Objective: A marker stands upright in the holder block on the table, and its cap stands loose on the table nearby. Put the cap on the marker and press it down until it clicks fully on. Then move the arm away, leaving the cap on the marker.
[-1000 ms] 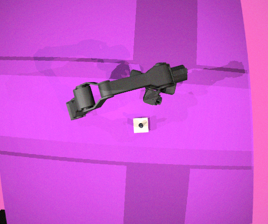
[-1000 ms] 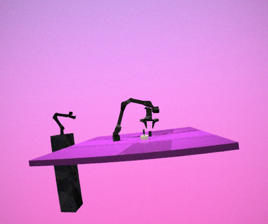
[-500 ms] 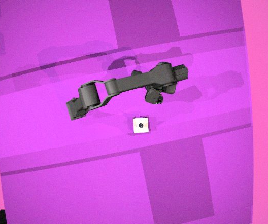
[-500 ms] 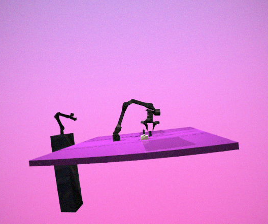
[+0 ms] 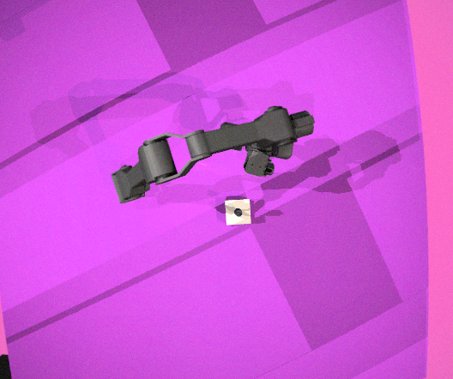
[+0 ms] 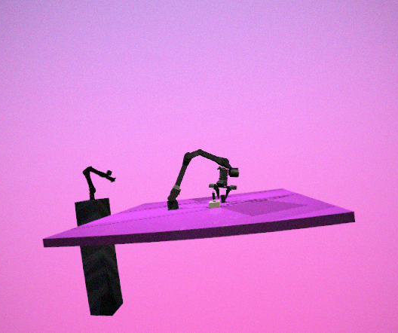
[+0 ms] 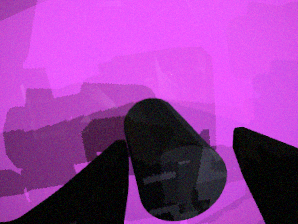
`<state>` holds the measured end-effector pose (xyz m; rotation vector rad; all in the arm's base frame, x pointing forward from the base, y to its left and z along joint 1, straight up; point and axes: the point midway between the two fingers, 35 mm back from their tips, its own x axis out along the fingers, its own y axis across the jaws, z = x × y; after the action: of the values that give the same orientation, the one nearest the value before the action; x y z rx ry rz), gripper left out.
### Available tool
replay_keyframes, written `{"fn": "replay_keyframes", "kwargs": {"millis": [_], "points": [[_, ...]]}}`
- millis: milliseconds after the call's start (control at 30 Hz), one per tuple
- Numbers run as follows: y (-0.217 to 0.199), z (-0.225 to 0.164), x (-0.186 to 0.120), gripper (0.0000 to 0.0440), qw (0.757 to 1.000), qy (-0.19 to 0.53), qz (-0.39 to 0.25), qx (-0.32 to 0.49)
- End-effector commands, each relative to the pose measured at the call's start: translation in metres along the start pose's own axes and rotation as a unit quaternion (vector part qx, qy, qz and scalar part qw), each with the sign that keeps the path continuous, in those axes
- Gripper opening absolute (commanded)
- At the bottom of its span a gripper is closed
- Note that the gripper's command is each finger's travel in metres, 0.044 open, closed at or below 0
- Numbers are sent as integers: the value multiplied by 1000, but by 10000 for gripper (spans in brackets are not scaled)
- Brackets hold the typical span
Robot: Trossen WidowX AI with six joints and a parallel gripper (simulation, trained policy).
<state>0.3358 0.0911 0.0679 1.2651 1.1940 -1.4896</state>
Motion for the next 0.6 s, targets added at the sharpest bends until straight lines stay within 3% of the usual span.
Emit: {"fn": "replay_keyframes", "kwargs": {"millis": [0,133,567], "points": [[-1,2,5,184,1000,-9,0,-6],[-3,4,-1,79,1000,-13,6,-8],[8,21,-48,86,999,3,50,10]]}}
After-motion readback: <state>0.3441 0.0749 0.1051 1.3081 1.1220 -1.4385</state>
